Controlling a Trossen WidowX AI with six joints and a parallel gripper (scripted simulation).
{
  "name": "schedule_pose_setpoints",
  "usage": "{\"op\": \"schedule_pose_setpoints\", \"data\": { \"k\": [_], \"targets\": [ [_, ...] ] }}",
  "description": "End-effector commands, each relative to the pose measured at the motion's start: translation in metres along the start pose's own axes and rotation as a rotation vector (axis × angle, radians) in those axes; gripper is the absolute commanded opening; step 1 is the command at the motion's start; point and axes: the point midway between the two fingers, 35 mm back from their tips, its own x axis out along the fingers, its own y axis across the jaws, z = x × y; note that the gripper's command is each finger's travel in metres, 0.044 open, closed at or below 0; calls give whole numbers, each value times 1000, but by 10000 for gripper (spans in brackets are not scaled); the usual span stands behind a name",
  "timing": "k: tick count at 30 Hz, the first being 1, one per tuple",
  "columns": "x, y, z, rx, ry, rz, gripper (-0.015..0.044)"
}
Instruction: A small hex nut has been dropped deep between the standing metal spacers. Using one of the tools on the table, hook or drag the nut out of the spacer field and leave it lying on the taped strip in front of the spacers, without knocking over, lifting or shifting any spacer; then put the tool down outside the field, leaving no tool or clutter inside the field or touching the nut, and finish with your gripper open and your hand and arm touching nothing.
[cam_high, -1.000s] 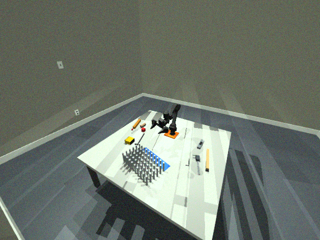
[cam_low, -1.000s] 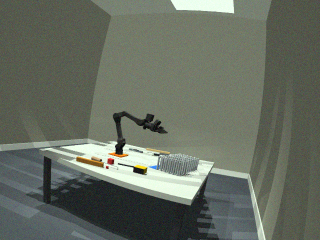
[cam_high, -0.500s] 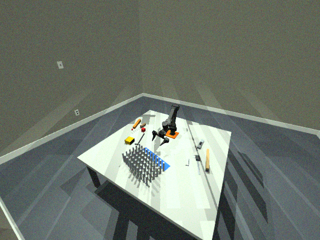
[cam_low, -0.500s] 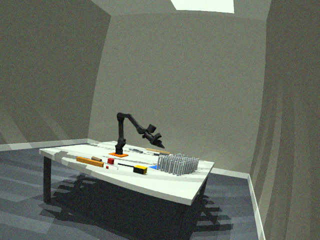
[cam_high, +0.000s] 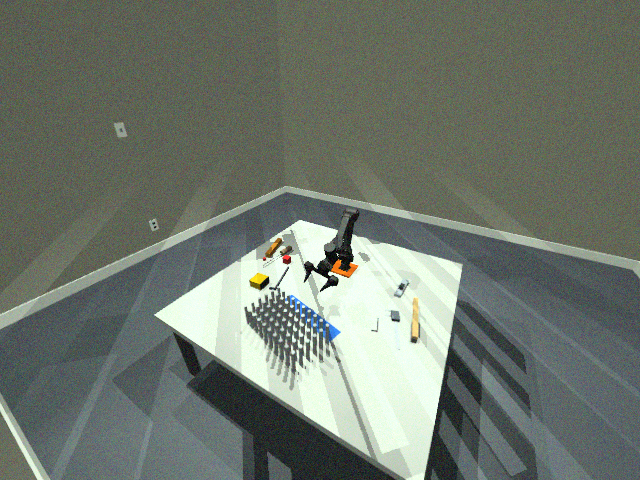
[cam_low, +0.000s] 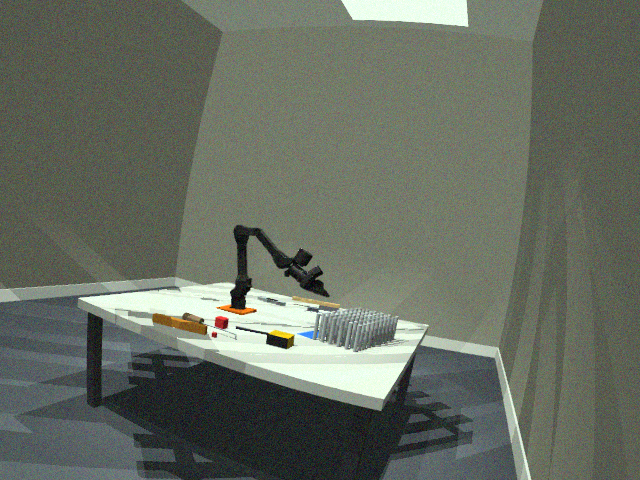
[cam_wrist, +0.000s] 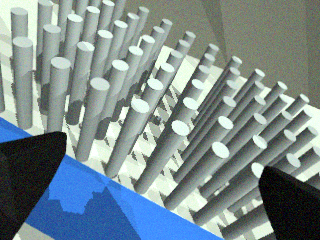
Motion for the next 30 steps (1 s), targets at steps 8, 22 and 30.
{"op": "schedule_pose_setpoints", "data": {
  "k": [8,22,30],
  "targets": [
    [0,1,0,-5,0,4,440],
    [13,-170,-31,675,238,-215,440],
    [-34,-300,-90,1305,339,-453,440]
  ]
}}
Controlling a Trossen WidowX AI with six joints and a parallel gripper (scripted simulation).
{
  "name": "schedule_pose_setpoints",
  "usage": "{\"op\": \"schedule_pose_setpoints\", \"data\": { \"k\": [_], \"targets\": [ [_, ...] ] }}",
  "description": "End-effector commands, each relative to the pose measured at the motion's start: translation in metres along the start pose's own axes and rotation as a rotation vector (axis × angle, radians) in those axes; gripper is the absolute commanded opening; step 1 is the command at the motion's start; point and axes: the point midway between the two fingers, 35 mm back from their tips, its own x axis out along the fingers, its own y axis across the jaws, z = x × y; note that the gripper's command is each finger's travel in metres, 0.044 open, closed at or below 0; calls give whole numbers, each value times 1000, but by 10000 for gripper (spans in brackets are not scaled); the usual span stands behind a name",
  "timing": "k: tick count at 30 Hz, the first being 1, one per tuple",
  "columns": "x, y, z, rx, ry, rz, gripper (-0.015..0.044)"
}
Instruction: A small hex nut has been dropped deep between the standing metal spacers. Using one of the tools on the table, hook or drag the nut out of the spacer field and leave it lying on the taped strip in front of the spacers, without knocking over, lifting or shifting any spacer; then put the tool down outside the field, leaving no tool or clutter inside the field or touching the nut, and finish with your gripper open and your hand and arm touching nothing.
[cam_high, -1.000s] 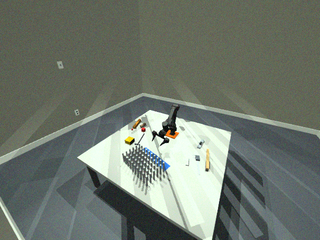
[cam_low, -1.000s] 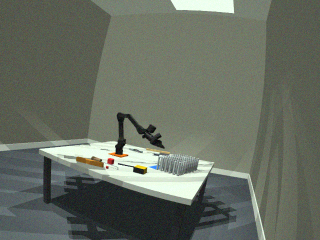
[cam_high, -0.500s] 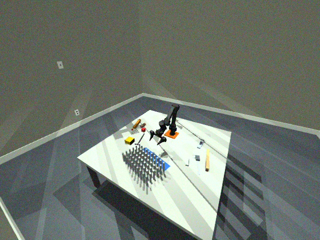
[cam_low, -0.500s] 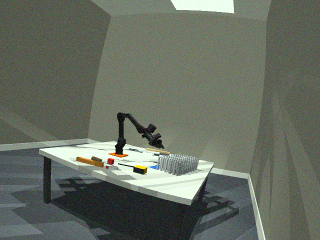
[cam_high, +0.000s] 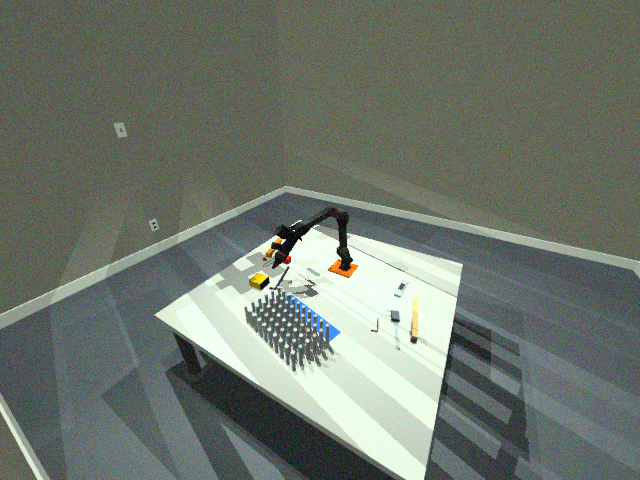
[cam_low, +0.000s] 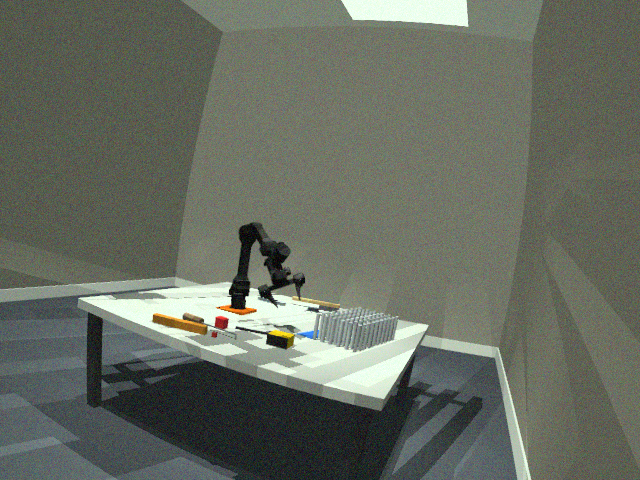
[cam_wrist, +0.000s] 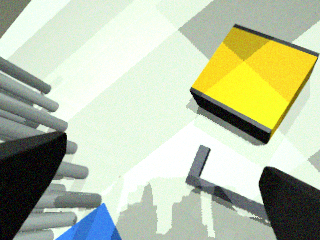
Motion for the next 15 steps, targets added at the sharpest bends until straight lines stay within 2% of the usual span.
{"op": "schedule_pose_setpoints", "data": {
  "k": [1,7,15],
  "targets": [
    [-8,-52,32,287,27,-67,440],
    [-42,-155,72,865,44,-174,440],
    [-114,-277,90,1682,41,-213,440]
  ]
}}
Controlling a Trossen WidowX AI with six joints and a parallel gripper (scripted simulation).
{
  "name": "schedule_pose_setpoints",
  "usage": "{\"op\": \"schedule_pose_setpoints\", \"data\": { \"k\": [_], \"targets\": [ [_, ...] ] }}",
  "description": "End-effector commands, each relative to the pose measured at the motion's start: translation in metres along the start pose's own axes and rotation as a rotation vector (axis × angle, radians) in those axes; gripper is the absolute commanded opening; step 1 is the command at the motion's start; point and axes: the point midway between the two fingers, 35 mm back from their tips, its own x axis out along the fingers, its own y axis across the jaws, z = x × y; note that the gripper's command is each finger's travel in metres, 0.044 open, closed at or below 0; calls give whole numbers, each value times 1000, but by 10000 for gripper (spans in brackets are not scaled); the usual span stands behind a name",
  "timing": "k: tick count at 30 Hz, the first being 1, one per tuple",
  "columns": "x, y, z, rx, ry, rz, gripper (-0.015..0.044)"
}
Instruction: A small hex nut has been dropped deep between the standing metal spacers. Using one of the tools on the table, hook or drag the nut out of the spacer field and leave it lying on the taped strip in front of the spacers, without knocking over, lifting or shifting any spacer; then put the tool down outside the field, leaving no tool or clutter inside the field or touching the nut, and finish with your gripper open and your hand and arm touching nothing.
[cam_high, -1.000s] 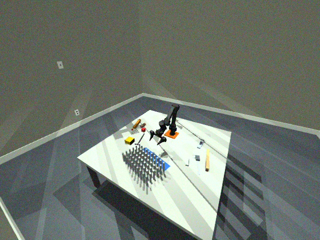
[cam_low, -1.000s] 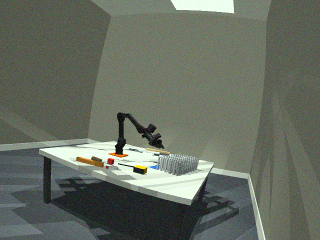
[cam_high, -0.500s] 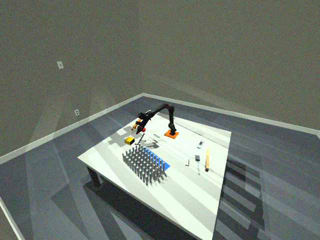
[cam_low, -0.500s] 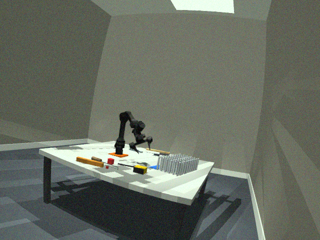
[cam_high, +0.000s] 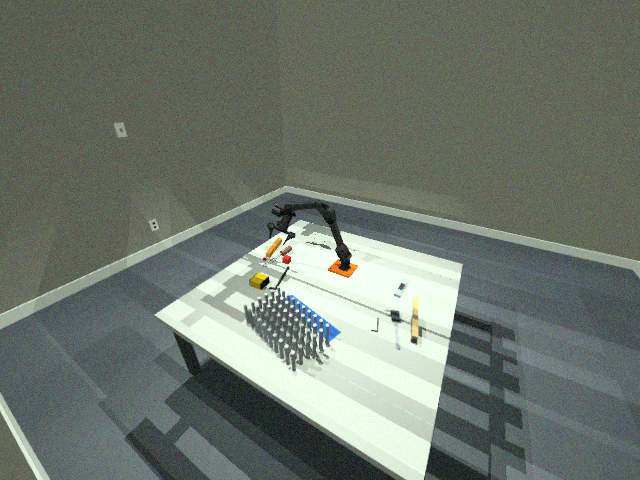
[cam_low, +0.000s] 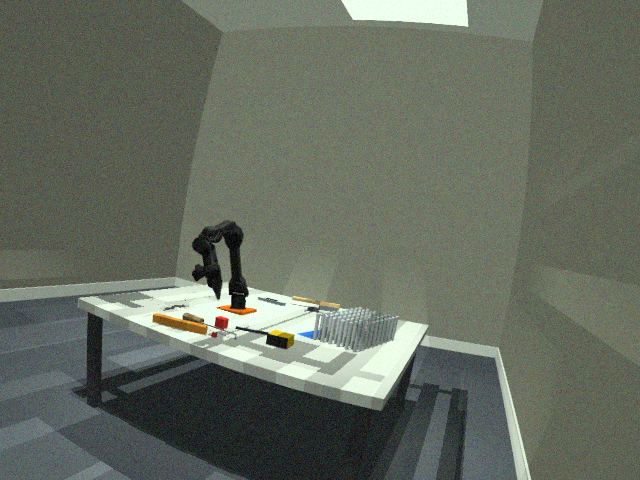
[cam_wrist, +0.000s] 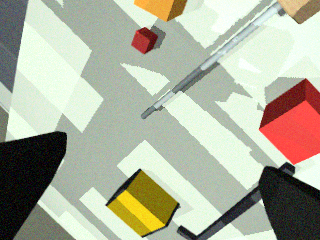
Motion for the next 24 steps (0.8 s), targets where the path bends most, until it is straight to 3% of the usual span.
{"op": "schedule_pose_setpoints", "data": {
  "k": [1,4,11,19,24],
  "targets": [
    [-28,-10,49,335,32,-5,440],
    [-49,-21,81,568,58,-3,440],
    [-51,-22,83,585,60,-3,440],
    [-3,-52,100,585,59,-3,440],
    [-2,-53,101,585,59,-3,440]
  ]
}}
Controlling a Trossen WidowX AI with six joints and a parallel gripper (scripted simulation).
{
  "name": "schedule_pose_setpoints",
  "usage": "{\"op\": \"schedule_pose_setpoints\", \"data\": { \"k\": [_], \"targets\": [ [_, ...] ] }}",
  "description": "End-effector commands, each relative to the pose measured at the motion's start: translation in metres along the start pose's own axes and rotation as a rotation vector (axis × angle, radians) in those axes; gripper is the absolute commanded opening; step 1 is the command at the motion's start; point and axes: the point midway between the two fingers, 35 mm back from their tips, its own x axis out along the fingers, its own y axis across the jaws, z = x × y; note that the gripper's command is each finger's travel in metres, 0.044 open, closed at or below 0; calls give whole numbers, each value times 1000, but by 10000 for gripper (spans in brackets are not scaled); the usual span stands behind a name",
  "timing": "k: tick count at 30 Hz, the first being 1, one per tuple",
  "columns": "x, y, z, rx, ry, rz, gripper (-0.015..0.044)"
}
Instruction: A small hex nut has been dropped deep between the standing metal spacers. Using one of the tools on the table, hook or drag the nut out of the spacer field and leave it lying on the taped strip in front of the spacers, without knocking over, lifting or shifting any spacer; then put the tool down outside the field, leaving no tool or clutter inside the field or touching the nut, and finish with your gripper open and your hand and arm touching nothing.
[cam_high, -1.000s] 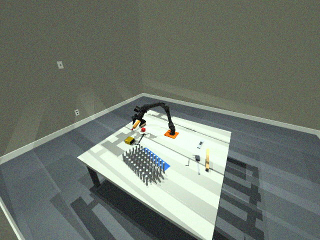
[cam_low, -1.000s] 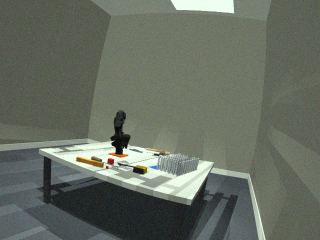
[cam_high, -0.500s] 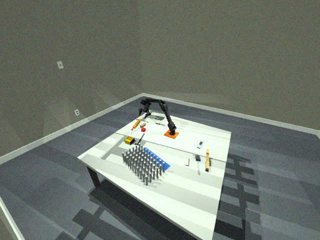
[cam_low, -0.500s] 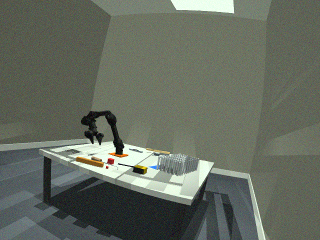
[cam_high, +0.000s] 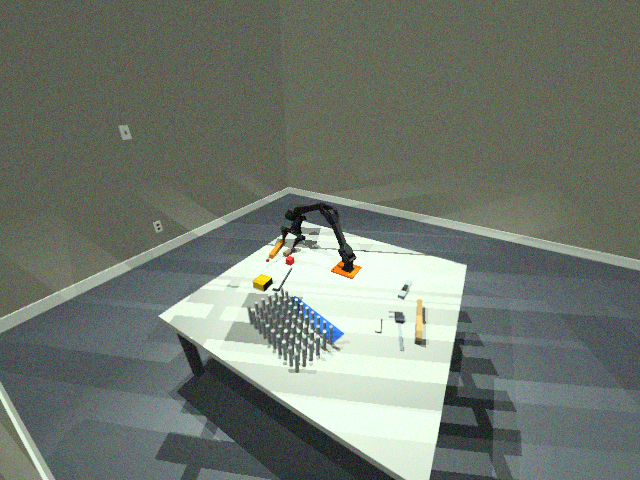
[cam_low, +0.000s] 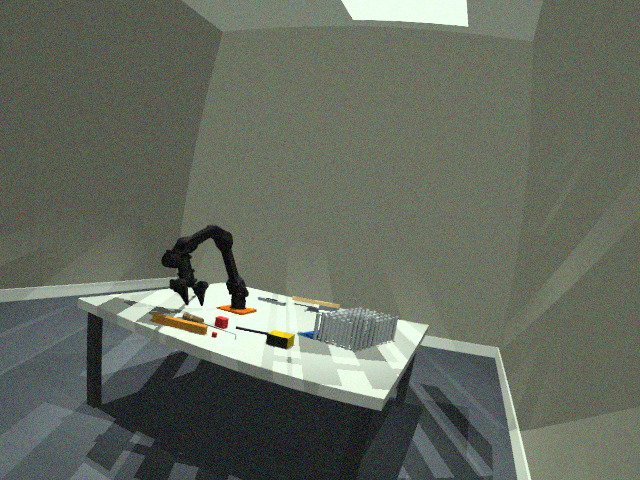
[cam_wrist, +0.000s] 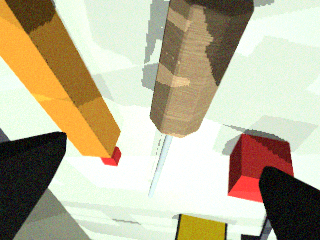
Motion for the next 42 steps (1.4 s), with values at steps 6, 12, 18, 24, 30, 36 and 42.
{"op": "schedule_pose_setpoints", "data": {
  "k": [6,12,18,24,30,36,42],
  "targets": [
    [-3,1,-2,-10,0,15,440],
    [-4,-1,-2,-10,0,15,309],
    [-4,-1,-2,-10,0,15,280],
    [0,-1,1,-10,0,15,280],
    [8,-1,6,-11,0,15,280],
    [16,-2,12,-12,0,16,280],
    [24,-3,17,-12,0,16,280]
  ]
}}
